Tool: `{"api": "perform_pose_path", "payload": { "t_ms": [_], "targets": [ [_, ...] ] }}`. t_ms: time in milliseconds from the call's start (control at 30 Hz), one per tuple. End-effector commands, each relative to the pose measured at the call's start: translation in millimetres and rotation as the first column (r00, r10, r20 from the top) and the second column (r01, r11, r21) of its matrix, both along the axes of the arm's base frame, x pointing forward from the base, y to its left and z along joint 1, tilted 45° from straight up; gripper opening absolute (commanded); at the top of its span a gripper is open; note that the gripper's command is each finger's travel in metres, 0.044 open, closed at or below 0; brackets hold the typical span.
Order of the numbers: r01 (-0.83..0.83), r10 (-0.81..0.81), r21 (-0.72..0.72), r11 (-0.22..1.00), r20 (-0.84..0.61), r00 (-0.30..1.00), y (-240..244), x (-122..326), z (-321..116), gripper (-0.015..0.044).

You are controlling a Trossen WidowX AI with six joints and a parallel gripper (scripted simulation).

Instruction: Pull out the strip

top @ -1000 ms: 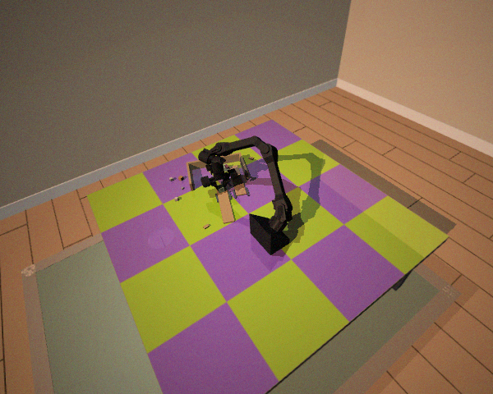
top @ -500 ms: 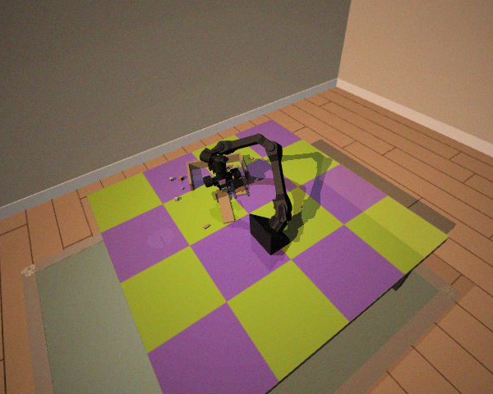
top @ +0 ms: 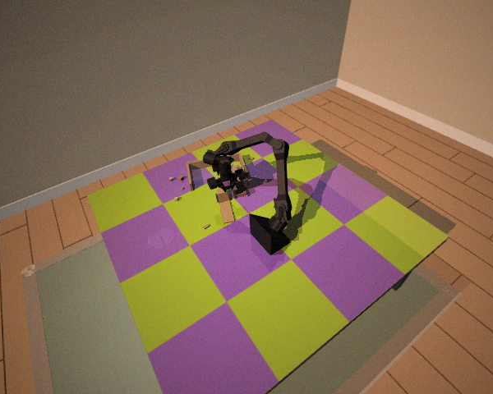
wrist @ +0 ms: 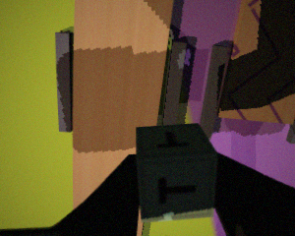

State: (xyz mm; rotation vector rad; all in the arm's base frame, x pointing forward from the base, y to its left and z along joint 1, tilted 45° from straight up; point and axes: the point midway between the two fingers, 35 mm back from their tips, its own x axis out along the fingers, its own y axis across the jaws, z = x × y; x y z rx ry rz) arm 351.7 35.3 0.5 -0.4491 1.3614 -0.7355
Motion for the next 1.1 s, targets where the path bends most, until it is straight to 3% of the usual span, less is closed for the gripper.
{"api": "perform_pose_path", "payload": {
  "t_ms": [0, 367, 667, 1067],
  "targets": [
    [0.003, -0.003, 0.006, 1.000, 0.004, 1.000, 1, -13, 0, 0.0000],
    [0.003, -0.003, 0.006, 1.000, 0.001, 1.000, -3, -49, 0, 0.0000],
    [0.003, -0.003, 0.007, 1.000, 0.001, 1.000, 22, -51, 25, 0.0000],
    [0.003, -0.003, 0.007, 1.000, 0.001, 1.000, 22, -51, 26, 0.0000]
  ]
}}
